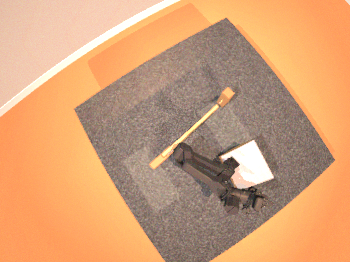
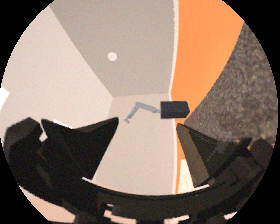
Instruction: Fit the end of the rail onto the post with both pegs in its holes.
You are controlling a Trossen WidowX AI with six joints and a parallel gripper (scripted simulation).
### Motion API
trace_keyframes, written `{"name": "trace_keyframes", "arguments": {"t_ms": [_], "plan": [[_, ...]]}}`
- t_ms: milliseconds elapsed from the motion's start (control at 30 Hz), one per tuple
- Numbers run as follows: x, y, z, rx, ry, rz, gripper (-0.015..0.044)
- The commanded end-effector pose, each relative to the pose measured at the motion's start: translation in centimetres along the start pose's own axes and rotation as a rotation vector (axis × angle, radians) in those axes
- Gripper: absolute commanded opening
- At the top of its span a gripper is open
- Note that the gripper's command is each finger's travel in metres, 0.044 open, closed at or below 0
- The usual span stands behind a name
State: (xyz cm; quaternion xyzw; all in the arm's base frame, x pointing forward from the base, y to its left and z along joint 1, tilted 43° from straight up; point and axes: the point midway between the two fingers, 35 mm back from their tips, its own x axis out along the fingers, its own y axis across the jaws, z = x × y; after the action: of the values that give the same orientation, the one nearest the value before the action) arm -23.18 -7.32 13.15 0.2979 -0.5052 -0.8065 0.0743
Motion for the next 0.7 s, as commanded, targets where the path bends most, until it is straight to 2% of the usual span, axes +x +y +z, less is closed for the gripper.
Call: {"name": "trace_keyframes", "arguments": {"t_ms": [0,33,300,367,533,667], "plan": [[0.1,0.1,-0.2,-0.013,0.010,-0.001,0.0426],[0.2,0.3,-0.8,-0.052,0.041,-0.003,0.0440],[1.1,2.9,-10.6,-0.689,0.519,0.082,0.0440],[1.2,2.8,-11.7,-0.826,0.574,0.062,0.0440],[-0.5,3.4,-18.3,-1.233,0.867,0.255,0.0440],[-2.0,3.3,-21.8,-1.442,1.016,0.396,0.0440]]}}
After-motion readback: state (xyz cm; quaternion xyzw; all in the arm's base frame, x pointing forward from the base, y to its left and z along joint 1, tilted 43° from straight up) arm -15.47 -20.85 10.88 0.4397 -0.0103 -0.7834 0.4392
